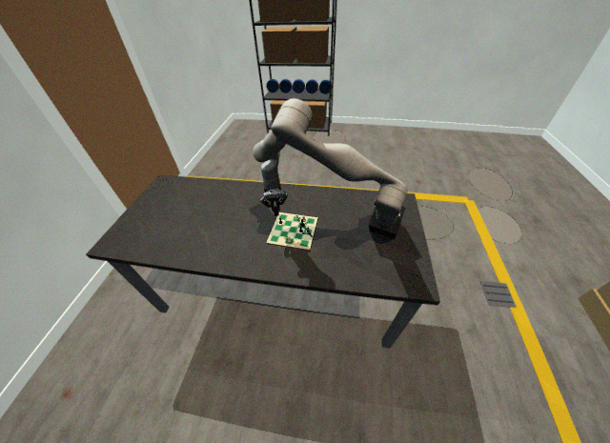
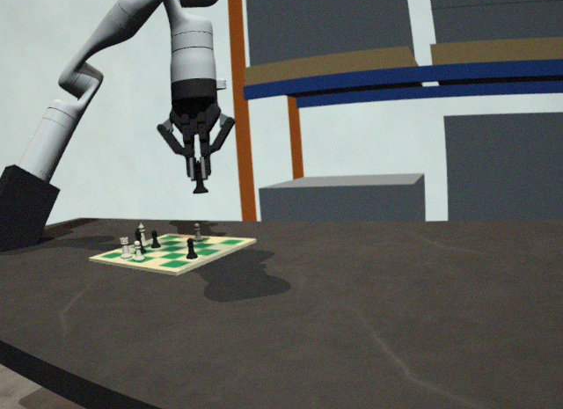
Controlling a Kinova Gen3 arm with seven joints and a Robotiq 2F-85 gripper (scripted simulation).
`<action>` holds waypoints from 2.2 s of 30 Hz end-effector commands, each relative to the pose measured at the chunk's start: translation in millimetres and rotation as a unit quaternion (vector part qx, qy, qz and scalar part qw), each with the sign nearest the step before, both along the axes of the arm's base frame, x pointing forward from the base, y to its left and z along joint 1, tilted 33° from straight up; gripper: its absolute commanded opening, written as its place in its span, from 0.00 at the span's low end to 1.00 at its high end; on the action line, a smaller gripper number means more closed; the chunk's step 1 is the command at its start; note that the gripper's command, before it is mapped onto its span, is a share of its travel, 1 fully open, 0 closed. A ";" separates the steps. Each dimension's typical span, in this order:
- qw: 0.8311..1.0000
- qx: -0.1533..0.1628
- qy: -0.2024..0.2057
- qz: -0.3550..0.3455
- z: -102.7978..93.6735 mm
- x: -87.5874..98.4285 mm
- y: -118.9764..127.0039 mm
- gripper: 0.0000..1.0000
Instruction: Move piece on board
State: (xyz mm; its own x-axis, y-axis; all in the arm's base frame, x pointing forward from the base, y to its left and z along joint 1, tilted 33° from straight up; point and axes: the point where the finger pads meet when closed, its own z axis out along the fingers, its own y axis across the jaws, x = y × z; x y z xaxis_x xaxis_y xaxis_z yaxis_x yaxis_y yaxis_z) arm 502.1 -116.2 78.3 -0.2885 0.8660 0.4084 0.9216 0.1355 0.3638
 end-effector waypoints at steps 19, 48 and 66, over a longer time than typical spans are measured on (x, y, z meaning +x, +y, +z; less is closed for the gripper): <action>0.984 -0.047 -0.088 0.148 64.2 -13.7 126.6 0.00; 0.984 -0.048 -0.088 0.149 29.8 -2.4 147.2 0.00; 0.984 -0.048 -0.088 0.149 -15.3 12.6 172.9 0.00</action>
State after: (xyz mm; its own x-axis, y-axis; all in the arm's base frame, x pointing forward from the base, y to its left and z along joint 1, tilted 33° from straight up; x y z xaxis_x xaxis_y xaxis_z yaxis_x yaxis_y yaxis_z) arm 516.0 54.6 67.6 -0.5953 0.7661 0.2424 0.7564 0.4325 0.4908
